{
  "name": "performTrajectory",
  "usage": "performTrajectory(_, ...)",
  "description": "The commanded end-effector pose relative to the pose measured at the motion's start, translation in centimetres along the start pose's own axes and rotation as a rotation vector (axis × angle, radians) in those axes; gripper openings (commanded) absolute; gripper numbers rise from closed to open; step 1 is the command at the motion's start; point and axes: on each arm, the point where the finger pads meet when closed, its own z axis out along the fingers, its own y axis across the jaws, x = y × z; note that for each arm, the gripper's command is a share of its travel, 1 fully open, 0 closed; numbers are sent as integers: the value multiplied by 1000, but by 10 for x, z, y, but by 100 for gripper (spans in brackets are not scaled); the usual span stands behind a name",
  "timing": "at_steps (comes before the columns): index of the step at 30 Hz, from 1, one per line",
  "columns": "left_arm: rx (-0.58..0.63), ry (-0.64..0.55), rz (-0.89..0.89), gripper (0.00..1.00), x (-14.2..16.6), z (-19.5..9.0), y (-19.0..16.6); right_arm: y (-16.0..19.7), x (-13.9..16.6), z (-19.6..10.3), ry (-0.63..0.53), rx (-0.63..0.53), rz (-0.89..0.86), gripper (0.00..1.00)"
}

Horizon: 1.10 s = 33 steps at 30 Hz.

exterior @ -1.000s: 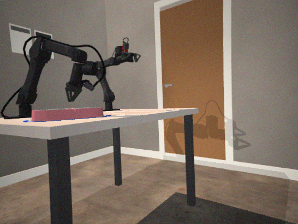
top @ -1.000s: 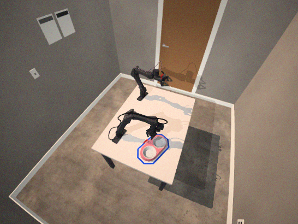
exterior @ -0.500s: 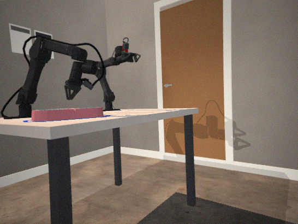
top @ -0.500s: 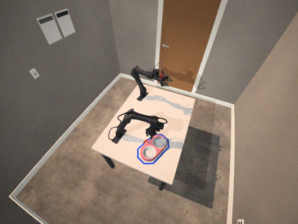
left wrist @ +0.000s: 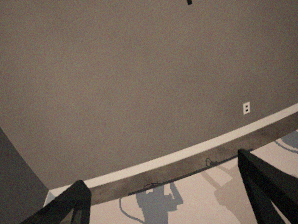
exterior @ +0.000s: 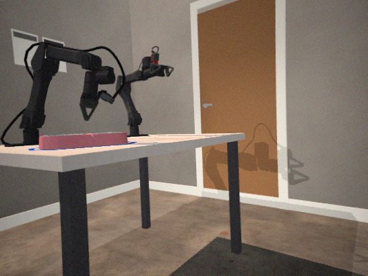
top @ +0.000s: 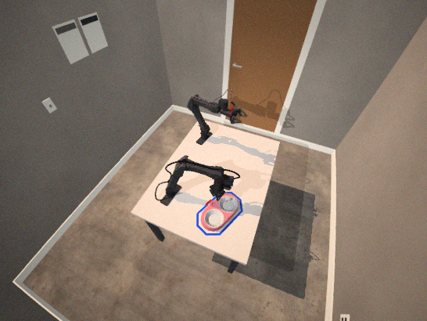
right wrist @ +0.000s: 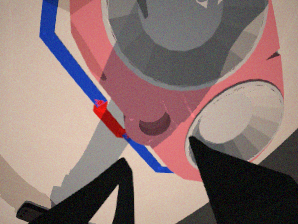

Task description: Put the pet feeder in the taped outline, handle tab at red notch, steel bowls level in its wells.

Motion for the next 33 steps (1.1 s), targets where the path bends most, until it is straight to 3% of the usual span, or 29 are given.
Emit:
performTrajectory(1, 8, -18, -11, 100, -2, 2, -2, -38, -12, -28, -180, 127, 189, 47)
performTrajectory(2, 7, -23, -11, 100, -4, 1, -1, -9, -17, -2, -155, 88, 154, 47)
performTrajectory(3, 6, -16, -11, 100, 0, 2, -1, -21, -6, -20, -179, 131, 183, 47)
performTrajectory(6, 6, -15, -11, 100, 0, 3, -1, -23, -6, -22, -192, 139, 198, 47)
performTrajectory(7, 4, -28, -11, 100, -6, 1, -1, -35, -3, -32, -239, 178, 257, 47)
performTrajectory(8, 6, 0, -11, 100, 6, 5, -1, -41, -4, -37, -280, 201, 300, 47)
performTrajectory(12, 4, -93, -11, 100, -35, -11, 0, -74, -1, -71, -411, 264, 435, 47)
performTrajectory(13, 1, -103, -11, 100, -39, -14, 1, -48, -9, -37, -392, 228, 425, 47)
performTrajectory(17, -1, -33, -11, 100, -16, 3, 2, -78, 9, -81, -541, 347, 564, 47)
performTrajectory(19, -2, -74, -10, 100, -31, -11, 2, -90, 12, -99, -598, 364, 613, 47)
performTrajectory(23, -2, -93, -10, 100, -36, -11, 2, -94, 17, -107, -664, 387, 674, 47)
performTrajectory(24, -2, -93, -10, 100, -36, -11, 2, -85, 10, -97, -683, 385, 680, 47)
performTrajectory(29, -5, -93, -10, 100, -36, -11, 4, -103, 35, -136, -840, 480, 807, 47)
performTrajectory(32, 4, -84, -11, 100, -33, -10, 0, -115, 55, -181, -956, 526, 875, 47)
performTrajectory(33, 13, -85, -11, 100, -34, -11, -4, -112, 52, -169, -988, 527, 902, 47)
